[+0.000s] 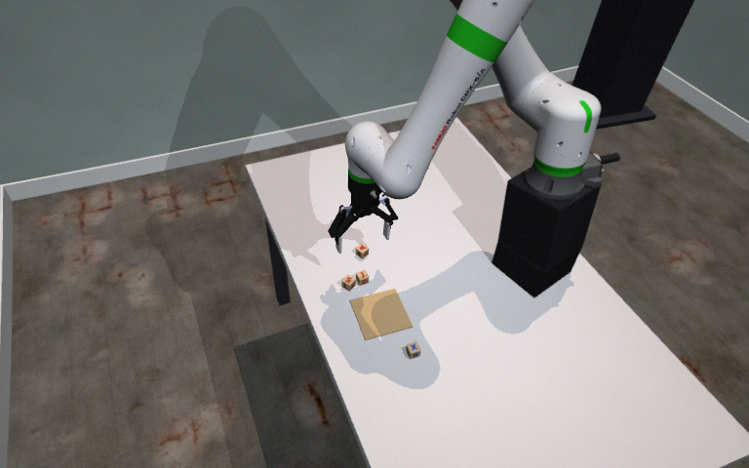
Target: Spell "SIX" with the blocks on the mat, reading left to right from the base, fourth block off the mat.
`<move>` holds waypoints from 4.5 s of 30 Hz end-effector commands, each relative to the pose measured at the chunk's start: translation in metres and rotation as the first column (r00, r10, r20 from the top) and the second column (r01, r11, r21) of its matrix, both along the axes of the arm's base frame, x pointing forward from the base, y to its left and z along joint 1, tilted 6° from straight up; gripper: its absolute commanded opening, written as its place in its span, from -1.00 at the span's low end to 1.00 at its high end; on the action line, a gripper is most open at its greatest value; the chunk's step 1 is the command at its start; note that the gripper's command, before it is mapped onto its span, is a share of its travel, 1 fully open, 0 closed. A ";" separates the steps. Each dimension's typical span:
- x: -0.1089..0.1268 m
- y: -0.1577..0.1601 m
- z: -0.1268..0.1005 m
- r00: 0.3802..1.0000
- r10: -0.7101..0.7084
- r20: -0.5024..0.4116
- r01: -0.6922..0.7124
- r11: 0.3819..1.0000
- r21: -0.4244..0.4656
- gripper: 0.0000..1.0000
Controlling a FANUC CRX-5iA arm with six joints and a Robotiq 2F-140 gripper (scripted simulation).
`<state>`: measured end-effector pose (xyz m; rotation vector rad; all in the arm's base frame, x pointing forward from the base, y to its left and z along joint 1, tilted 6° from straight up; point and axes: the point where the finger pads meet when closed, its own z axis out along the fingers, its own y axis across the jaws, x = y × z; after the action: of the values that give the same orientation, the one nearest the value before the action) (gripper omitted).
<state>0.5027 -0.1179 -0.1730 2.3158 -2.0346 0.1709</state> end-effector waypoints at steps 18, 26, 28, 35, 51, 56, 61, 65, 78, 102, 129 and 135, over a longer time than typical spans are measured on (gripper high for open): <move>-0.005 -0.016 0.001 0.828 0.556 -0.067 -0.557 0.831 0.014 1.00; -0.007 -0.022 0.002 0.695 0.713 -0.087 -0.715 0.699 0.020 1.00; -0.007 -0.024 0.002 0.655 0.750 -0.092 -0.752 0.659 0.022 1.00; -0.009 -0.029 0.002 0.496 0.862 -0.109 -0.864 0.502 0.033 1.00; -0.013 -0.041 0.003 0.091 0.987 -0.136 -0.993 0.100 0.065 1.00; -0.015 -0.044 0.004 -0.040 0.989 -0.141 -0.997 -0.030 0.077 1.00; -0.016 -0.048 0.004 -0.169 0.975 -0.145 -0.983 -0.157 0.090 1.00; -0.017 -0.051 0.004 -0.278 0.949 -0.147 -0.959 -0.265 0.101 1.00; -0.019 -0.055 0.005 -0.424 0.894 -0.147 -0.905 -0.410 0.116 1.00; -0.019 -0.055 0.005 -0.425 0.893 -0.147 -0.904 -0.411 0.116 -0.20; -0.019 -0.056 0.001 -0.423 0.893 -0.151 -0.905 -0.409 0.117 -0.20; -0.018 -0.056 -0.005 -0.423 0.893 -0.152 -0.905 -0.408 0.118 -0.20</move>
<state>0.4840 -0.1738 -0.1755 2.9153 0.8508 0.0169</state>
